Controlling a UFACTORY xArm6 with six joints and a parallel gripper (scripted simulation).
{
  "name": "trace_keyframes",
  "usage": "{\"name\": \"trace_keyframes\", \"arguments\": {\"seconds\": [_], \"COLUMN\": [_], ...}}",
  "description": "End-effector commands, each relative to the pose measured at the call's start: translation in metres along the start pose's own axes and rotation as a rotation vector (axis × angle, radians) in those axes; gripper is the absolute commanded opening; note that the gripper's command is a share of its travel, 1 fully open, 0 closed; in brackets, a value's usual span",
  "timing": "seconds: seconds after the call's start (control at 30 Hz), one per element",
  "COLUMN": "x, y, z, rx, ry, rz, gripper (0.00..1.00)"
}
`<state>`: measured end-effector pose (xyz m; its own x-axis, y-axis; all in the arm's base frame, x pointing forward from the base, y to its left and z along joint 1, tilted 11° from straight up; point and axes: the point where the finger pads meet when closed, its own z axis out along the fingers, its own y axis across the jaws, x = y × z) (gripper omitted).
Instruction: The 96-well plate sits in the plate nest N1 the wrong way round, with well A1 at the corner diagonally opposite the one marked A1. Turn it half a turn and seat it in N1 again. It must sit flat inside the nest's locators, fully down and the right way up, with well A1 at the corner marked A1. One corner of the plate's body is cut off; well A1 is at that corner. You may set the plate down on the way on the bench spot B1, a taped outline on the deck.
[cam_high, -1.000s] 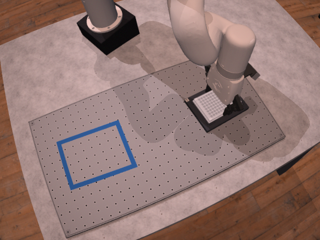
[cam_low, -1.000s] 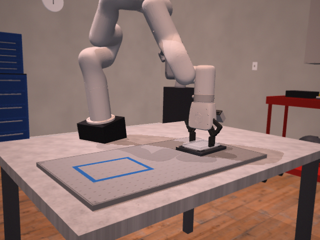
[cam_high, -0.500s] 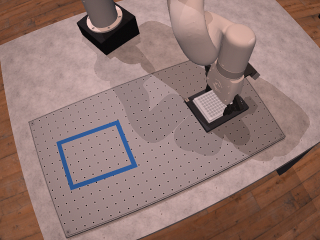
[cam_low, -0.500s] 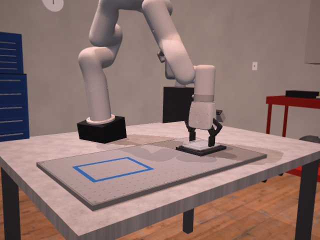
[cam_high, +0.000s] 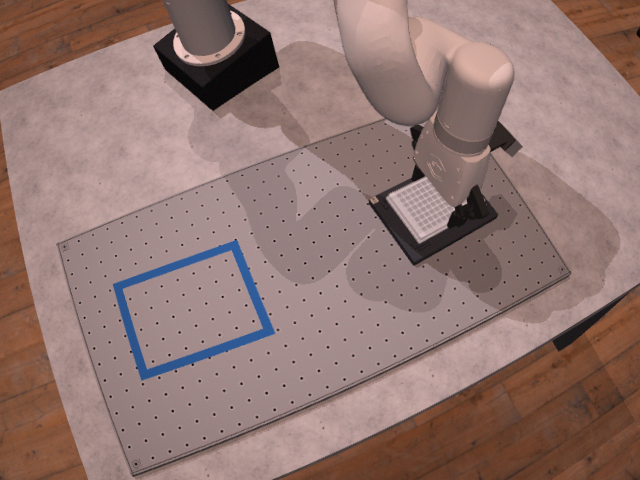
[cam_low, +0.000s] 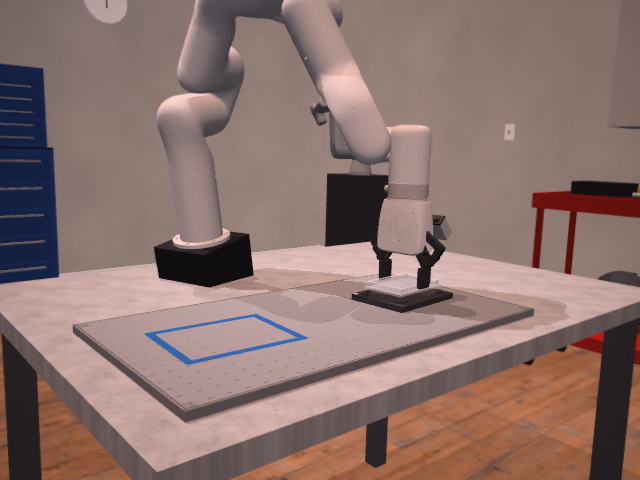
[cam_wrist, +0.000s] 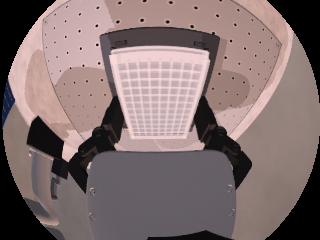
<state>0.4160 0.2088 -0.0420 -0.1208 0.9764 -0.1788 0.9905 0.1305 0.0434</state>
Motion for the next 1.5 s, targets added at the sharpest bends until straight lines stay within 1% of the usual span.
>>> {"name": "trace_keyframes", "arguments": {"seconds": [0.0, 0.8, 1.3, 1.37, 1.47], "x": [0.001, 0.001, 0.001, 0.001, 0.001], "y": [0.002, 0.002, 0.001, 0.001, 0.001], "z": [-0.004, -0.015, -0.040, -0.040, -0.045], "rx": [-0.004, -0.004, -0.004, -0.004, -0.004], "ry": [0.002, 0.002, 0.002, 0.002, 0.002], "rz": [0.000, 0.000, 0.000, 0.000, 0.000], "gripper": [0.00, 0.00, 0.00, 0.00, 0.00]}}
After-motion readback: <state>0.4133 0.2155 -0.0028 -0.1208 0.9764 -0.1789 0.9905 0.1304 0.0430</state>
